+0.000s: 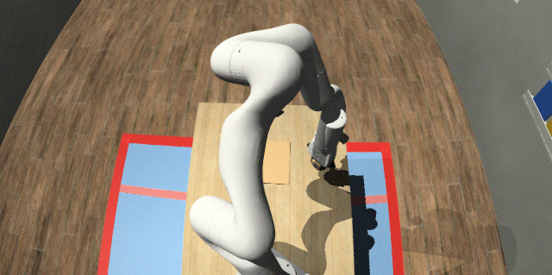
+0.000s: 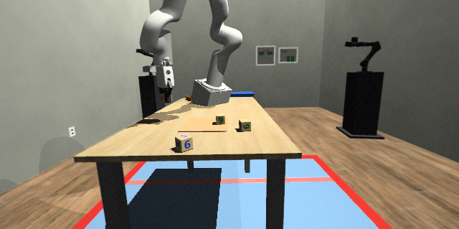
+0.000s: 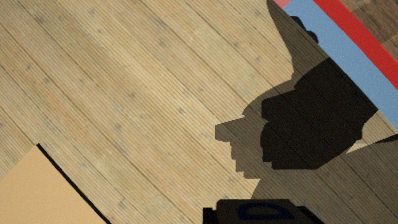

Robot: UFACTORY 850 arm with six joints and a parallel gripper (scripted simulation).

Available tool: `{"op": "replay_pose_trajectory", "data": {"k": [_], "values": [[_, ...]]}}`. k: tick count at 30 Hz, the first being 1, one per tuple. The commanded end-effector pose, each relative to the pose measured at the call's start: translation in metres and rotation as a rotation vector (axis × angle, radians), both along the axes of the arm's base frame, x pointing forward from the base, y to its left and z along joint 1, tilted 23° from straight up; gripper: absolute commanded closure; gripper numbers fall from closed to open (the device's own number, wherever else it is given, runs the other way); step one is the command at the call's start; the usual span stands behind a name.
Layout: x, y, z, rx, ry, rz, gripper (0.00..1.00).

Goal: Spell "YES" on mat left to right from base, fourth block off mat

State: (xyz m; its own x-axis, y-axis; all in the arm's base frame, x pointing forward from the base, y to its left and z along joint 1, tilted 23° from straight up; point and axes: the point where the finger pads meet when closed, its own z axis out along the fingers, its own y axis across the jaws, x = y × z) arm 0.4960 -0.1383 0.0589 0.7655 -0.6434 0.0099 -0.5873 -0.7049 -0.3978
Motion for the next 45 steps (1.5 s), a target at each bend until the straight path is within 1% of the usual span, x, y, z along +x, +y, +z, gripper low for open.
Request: {"op": "replay_pose_trajectory", "data": {"k": [1, 8, 10, 12, 23, 25, 32, 45], "values": [[0.012, 0.032, 0.015, 0.029, 0.065, -0.119, 0.59], [0.022, 0.08, 0.034, 0.074, 0.118, -0.285, 0.59], [0.022, 0.08, 0.034, 0.074, 0.118, -0.285, 0.59], [0.026, 0.105, 0.044, 0.098, 0.144, -0.37, 0.59], [0.027, 0.178, 0.072, 0.177, 0.22, -0.616, 0.59], [0.026, 0.187, 0.075, 0.187, 0.23, -0.647, 0.59], [0.025, 0.194, 0.078, 0.196, 0.237, -0.67, 0.59], [0.025, 0.194, 0.078, 0.196, 0.237, -0.671, 0.59]]}}
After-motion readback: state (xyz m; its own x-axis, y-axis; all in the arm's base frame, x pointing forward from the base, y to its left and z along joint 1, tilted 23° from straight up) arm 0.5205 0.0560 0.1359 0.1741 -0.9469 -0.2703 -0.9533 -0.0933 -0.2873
